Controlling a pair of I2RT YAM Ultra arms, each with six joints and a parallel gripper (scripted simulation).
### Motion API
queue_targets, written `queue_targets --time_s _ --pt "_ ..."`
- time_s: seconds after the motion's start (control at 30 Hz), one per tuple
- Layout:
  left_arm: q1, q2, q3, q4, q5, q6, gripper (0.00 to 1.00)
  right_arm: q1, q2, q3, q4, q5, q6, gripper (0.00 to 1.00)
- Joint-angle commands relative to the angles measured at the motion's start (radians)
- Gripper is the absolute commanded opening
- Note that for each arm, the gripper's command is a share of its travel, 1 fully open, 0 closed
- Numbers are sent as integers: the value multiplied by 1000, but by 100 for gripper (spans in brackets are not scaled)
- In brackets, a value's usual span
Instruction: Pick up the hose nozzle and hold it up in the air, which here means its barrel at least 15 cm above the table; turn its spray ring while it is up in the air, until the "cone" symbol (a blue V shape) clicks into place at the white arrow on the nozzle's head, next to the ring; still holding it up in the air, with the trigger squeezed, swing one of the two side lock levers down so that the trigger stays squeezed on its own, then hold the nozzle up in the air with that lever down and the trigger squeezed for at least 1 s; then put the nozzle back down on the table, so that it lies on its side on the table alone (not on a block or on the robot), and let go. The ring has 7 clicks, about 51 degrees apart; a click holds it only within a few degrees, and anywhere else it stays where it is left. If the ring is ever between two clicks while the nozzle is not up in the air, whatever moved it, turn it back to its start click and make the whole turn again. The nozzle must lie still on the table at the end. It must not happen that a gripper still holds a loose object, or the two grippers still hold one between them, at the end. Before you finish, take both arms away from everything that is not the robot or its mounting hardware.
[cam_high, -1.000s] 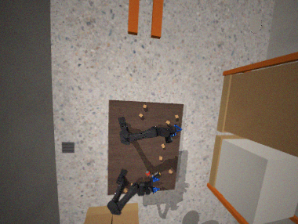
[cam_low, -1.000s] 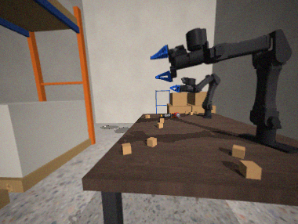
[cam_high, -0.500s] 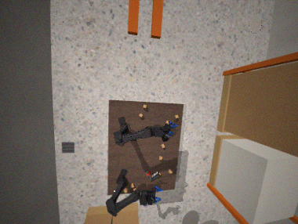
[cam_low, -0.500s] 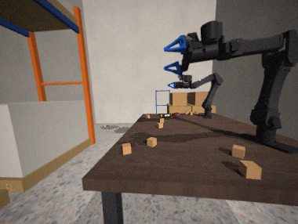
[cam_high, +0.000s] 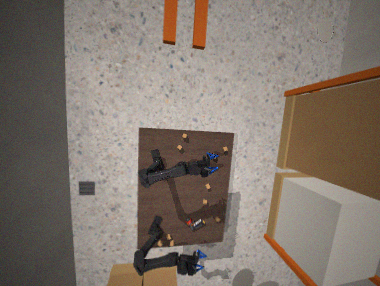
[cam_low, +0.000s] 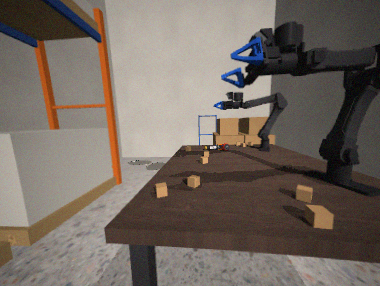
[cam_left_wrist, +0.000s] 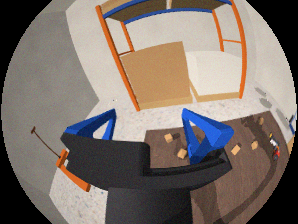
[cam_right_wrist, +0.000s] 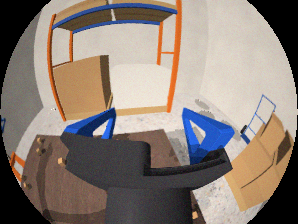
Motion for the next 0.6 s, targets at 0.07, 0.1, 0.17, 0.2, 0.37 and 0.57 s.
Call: queue_targets --time_s 0.07,0.1,0.17,0.2,0.37,0.57 --pt "25 -88 -48 -9 -55 -160 100 -107 -48 94 -115 -81 35 100" --pt "25 -88 -48 -9 -55 -160 100 -107 -48 94 -115 -81 35 100" --pt "20 -99 -39 -11 -57 -179 100 -132 -37 106 -135 -96 36 100" --pt "32 -112 -70 -12 -66 -200 100 -152 -52 115 -151 -104 40 100" --pt "51 -179 -111 -11 -102 -306 100 -256 -80 161 -240 -156 61 100" --pt "52 -199 -137 -6 -98 -299 100 -298 -81 183 -249 -171 61 100"
